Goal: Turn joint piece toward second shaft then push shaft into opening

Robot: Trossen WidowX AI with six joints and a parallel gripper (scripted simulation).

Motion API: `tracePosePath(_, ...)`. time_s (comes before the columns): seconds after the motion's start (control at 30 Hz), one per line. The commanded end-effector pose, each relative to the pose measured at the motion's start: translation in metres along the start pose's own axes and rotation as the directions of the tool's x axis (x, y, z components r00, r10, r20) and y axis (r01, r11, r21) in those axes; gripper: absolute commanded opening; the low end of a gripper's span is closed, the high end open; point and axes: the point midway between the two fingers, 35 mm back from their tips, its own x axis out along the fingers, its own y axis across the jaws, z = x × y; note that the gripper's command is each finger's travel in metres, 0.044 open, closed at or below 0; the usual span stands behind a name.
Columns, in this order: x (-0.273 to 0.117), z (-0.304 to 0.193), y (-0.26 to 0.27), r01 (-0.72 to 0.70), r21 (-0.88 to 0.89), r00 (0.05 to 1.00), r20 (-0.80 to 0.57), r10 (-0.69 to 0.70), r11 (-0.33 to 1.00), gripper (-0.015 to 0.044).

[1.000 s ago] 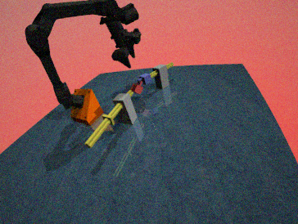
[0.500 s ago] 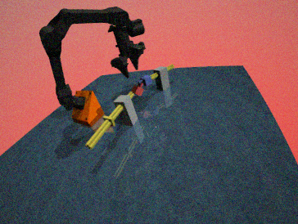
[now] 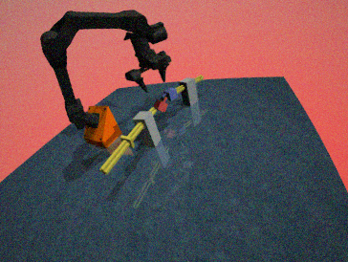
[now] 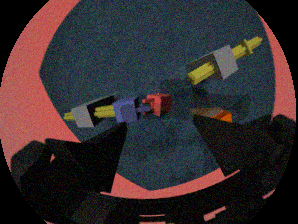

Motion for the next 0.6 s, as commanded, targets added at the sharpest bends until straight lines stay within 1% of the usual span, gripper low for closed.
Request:
tracePosePath(0.0,0.0015,0.0003,-0.0012,-0.011,0.107,1.0,0.004,0.011,0.994,0.044)
tracePosePath(0.27,0.0041,0.0003,-0.0021,-0.041,0.359,0.999,0.006,0.042,0.932,0.044)
tracePosePath(0.57,0.0069,0.0002,-0.0033,-0.066,0.613,0.997,0.008,0.077,0.788,0.044)
